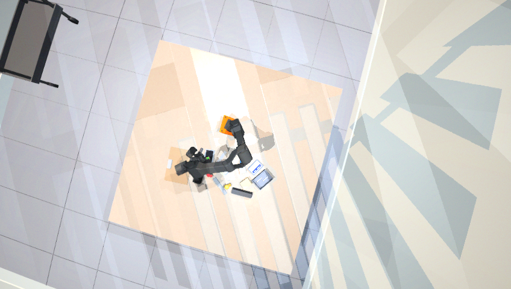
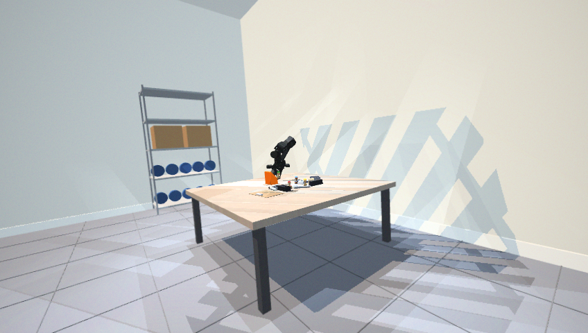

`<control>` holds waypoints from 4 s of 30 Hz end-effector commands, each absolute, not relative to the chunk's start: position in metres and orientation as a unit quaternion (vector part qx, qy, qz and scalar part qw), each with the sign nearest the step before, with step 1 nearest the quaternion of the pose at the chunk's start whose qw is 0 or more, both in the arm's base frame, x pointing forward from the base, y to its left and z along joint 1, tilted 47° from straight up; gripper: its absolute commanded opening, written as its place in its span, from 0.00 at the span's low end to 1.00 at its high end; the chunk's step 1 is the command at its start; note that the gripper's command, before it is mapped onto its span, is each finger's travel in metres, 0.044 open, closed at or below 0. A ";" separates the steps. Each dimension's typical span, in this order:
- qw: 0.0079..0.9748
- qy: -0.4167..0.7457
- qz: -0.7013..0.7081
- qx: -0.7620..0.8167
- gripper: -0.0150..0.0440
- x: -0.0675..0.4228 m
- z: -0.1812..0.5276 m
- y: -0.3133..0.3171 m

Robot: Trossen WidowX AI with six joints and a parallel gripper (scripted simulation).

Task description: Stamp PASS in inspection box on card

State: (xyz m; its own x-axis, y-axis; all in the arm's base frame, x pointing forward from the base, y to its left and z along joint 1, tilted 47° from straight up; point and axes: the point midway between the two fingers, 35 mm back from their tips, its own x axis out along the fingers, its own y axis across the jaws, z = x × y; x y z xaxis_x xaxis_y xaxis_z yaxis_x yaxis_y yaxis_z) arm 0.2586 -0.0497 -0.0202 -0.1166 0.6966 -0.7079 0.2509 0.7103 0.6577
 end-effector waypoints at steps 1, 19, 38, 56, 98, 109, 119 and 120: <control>0.573 0.724 0.199 0.328 0.25 0.247 -0.030 -0.054; 0.574 0.724 0.198 0.329 0.25 0.246 -0.036 -0.048; 0.574 0.723 0.198 0.328 0.25 0.245 -0.045 -0.039; 0.575 0.723 0.198 0.328 0.25 0.243 -0.053 -0.030; 0.577 0.721 0.202 0.326 0.25 0.240 -0.067 -0.015; 0.577 0.721 0.202 0.326 0.25 0.239 -0.068 -0.013; 0.577 0.721 0.202 0.326 0.25 0.239 -0.069 -0.012; 0.577 0.721 0.202 0.326 0.25 0.239 -0.069 -0.012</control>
State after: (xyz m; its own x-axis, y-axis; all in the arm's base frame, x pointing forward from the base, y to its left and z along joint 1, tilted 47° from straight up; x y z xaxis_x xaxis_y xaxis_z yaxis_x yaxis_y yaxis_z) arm 0.2389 -0.0137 -0.0681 -0.1235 0.7004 -0.7030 0.2335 0.7090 0.6654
